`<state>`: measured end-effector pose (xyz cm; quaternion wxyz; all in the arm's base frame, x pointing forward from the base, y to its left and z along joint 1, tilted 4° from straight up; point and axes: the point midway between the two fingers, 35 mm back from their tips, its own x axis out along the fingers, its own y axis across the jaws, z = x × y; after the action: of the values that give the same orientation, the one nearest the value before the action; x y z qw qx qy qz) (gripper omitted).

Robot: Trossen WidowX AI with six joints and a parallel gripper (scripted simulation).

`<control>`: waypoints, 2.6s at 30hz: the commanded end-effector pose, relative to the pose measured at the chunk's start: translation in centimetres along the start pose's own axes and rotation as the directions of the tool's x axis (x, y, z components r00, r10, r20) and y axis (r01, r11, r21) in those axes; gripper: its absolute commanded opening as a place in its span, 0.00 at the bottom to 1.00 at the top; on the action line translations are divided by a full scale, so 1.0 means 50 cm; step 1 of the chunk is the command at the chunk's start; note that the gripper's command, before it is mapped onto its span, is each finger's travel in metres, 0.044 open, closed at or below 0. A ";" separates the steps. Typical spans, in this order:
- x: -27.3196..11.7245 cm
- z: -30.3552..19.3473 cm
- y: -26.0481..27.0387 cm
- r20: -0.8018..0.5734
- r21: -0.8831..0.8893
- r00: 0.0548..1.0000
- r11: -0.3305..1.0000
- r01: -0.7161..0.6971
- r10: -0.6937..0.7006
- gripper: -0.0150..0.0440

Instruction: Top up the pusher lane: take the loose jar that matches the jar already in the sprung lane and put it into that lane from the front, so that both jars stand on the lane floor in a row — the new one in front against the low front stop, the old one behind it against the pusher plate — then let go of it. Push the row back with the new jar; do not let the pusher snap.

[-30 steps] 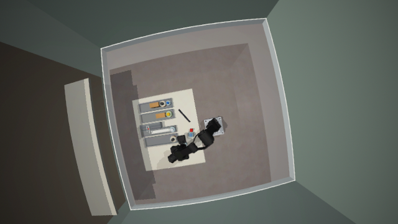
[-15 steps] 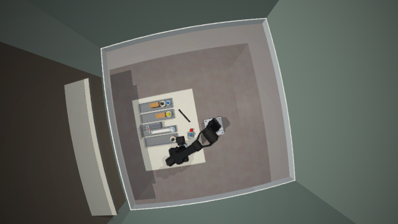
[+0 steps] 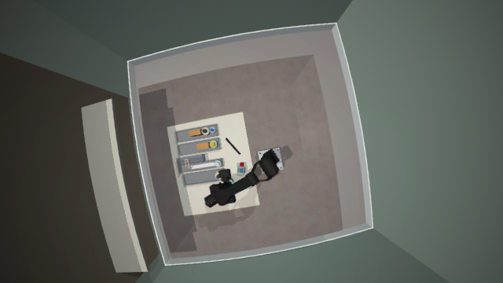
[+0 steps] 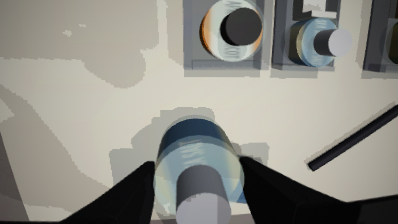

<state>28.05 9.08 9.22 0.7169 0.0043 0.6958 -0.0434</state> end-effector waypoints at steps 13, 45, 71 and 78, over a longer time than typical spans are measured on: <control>0.057 0.031 -0.150 -0.005 0.008 1.000 1.000 0.009 -0.009 0.25; 0.128 0.040 -0.235 -0.005 0.013 1.000 1.000 0.015 -0.015 0.25; 0.128 0.058 -0.235 -0.004 0.013 1.000 1.000 0.015 -0.015 0.25; 0.128 0.062 -0.235 -0.004 0.013 1.000 1.000 0.015 -0.015 0.25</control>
<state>29.93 -3.11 3.48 0.7112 0.0058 0.7010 -0.0528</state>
